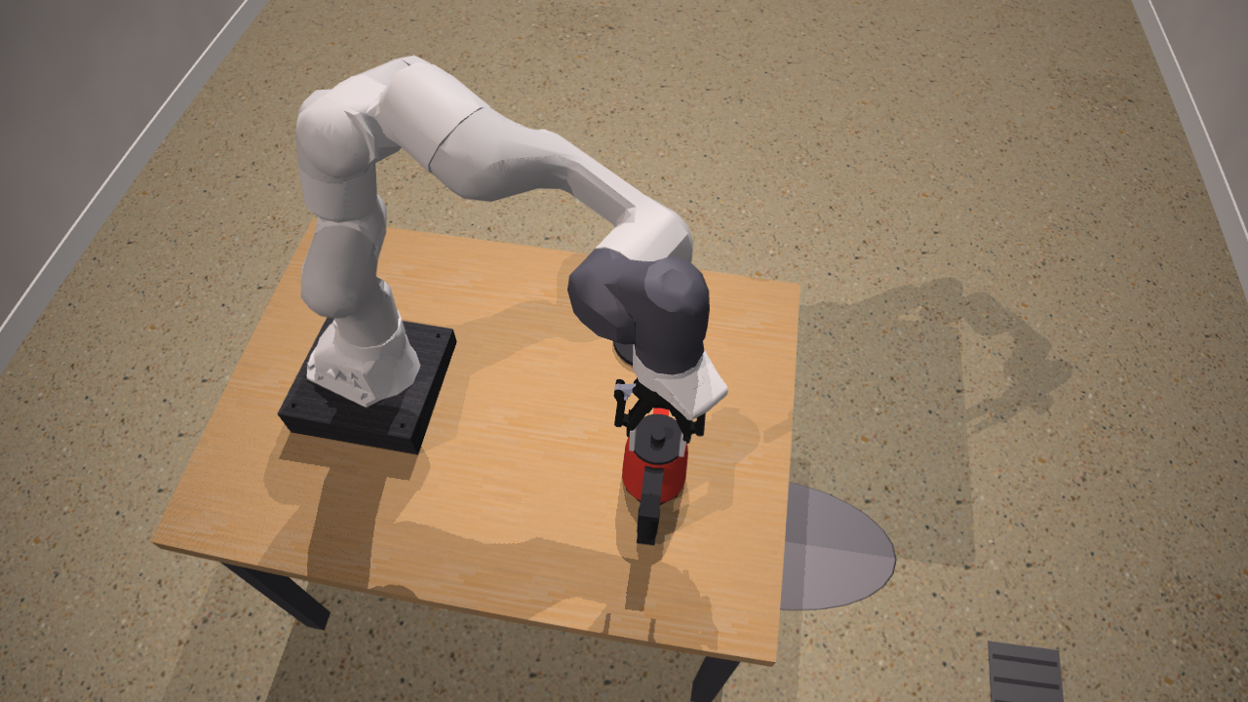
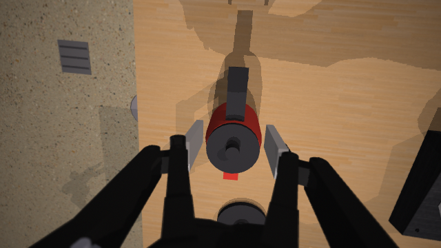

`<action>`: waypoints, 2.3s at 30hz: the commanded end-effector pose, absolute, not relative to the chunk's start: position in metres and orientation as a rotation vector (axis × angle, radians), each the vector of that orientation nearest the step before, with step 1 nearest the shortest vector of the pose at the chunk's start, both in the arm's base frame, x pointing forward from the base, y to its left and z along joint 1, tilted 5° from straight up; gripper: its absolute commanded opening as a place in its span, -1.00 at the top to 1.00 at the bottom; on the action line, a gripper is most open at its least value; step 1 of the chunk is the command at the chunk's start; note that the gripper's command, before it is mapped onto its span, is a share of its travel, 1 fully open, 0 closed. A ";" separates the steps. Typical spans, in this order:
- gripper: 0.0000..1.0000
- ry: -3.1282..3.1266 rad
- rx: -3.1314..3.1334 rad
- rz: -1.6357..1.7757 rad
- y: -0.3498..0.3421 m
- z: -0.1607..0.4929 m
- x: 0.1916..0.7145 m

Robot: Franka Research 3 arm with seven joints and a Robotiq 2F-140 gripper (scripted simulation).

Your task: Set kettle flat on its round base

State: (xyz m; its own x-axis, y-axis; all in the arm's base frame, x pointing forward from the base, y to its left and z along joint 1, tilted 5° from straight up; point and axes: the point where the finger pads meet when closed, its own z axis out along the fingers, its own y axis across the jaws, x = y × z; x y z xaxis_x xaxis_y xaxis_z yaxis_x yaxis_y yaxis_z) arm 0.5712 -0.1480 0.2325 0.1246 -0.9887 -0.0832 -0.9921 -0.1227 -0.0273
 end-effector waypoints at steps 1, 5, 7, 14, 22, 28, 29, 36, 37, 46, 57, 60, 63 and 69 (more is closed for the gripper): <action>0.06 2.038 -2.294 0.064 -0.151 0.232 0.571; 0.06 2.038 -2.294 0.064 -0.151 0.232 0.571; 0.06 2.038 -2.294 0.064 -0.151 0.232 0.571; 0.06 2.038 -2.294 0.064 -0.151 0.232 0.570; 0.06 2.038 -2.294 0.064 -0.152 0.232 0.570; 0.06 2.038 -2.294 0.064 -0.152 0.232 0.570; 0.06 2.038 -2.294 0.064 -0.152 0.232 0.570; 0.06 2.038 -2.294 0.064 -0.152 0.232 0.570; 0.06 2.038 -2.294 0.064 -0.152 0.232 0.570; 0.06 2.038 -2.294 0.064 -0.152 0.232 0.570; 0.06 2.038 -2.294 0.064 -0.152 0.232 0.570; 0.06 2.038 -2.294 0.064 -0.152 0.232 0.570; 0.06 2.038 -2.294 0.064 -0.152 0.231 0.570; 0.06 2.038 -2.294 0.064 -0.151 0.221 0.570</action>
State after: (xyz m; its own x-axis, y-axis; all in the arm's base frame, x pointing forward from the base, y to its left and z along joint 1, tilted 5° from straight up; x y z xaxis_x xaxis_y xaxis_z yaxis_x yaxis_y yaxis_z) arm 0.5700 -0.1492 0.2273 0.1216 -0.9893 -0.0811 -0.9925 -0.1199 -0.0257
